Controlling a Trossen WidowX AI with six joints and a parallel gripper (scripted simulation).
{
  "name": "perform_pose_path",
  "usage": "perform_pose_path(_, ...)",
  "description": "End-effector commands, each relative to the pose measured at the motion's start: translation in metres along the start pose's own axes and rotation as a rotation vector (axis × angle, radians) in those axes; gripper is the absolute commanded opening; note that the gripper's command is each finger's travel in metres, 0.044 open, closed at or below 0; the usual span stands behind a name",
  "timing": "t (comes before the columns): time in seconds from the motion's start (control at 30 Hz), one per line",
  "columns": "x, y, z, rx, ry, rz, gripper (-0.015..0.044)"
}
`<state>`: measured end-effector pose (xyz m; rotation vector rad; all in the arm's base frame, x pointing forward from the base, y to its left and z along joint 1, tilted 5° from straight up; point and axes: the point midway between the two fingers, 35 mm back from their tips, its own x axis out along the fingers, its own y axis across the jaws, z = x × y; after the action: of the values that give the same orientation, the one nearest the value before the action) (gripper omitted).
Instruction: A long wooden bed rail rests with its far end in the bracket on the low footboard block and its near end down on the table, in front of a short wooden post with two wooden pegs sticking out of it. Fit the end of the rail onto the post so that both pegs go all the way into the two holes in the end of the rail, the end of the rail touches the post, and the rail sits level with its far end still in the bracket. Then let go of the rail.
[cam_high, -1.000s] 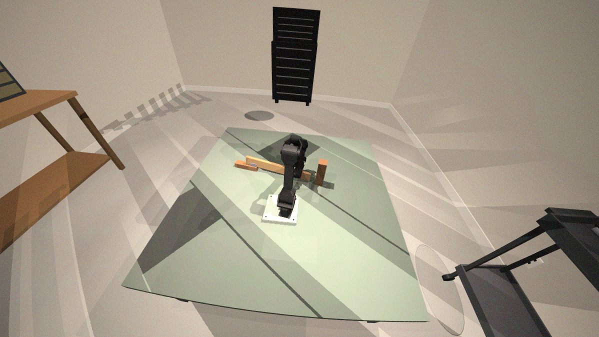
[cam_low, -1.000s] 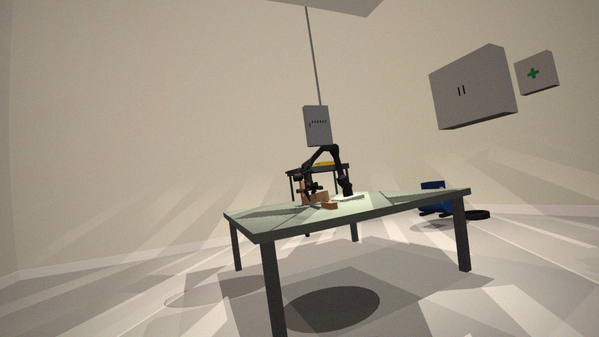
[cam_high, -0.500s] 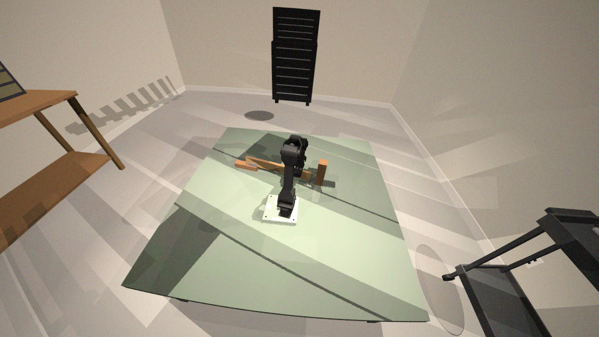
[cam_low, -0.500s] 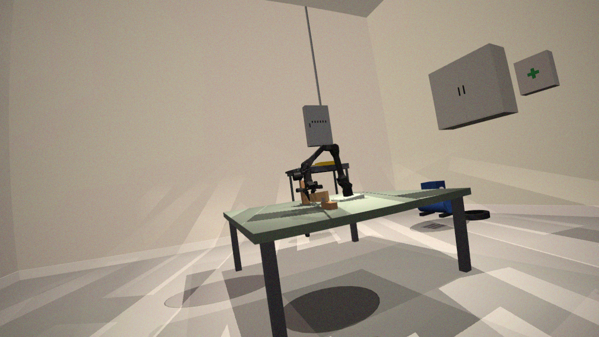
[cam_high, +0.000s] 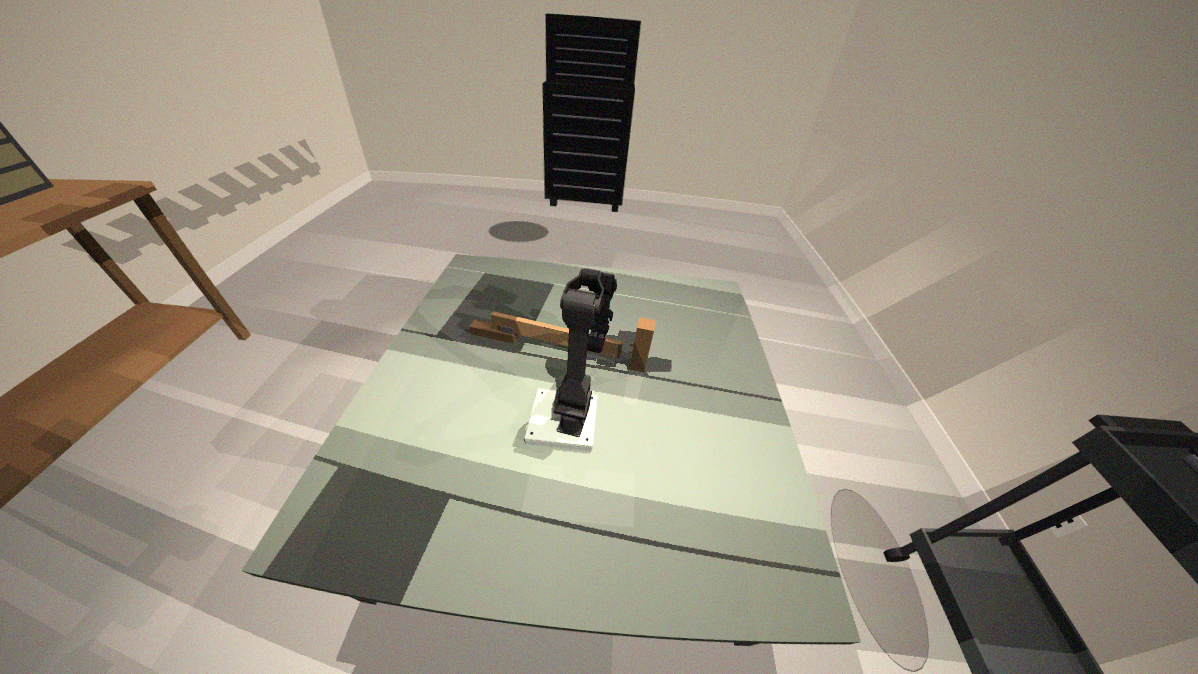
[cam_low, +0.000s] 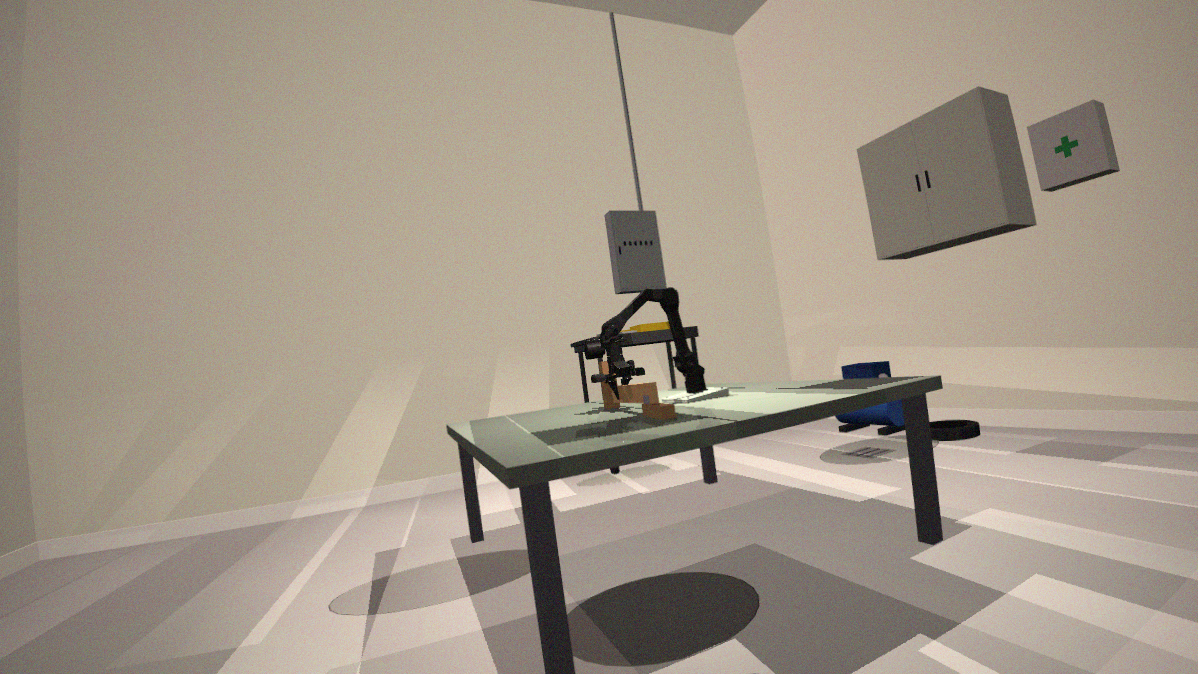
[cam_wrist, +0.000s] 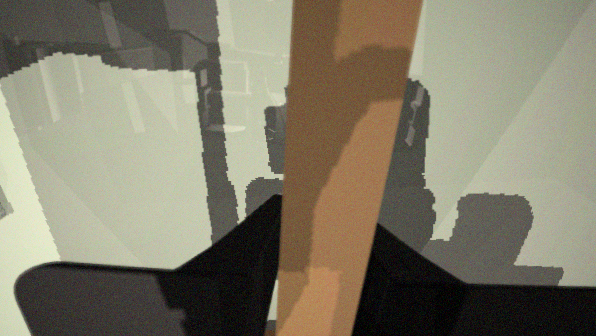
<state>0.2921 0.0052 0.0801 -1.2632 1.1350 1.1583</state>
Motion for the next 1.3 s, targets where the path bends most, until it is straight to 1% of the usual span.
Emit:
perform_pose_path(0.0,-0.007,-0.004,0.001,-0.004,-0.01,-0.02,0.0)
perform_pose_path(0.77,-0.019,-0.004,0.001,-0.004,-0.01,-0.02,0.0)
perform_pose_path(1.27,-0.012,-0.003,0.001,-0.004,-0.01,-0.02,0.0)
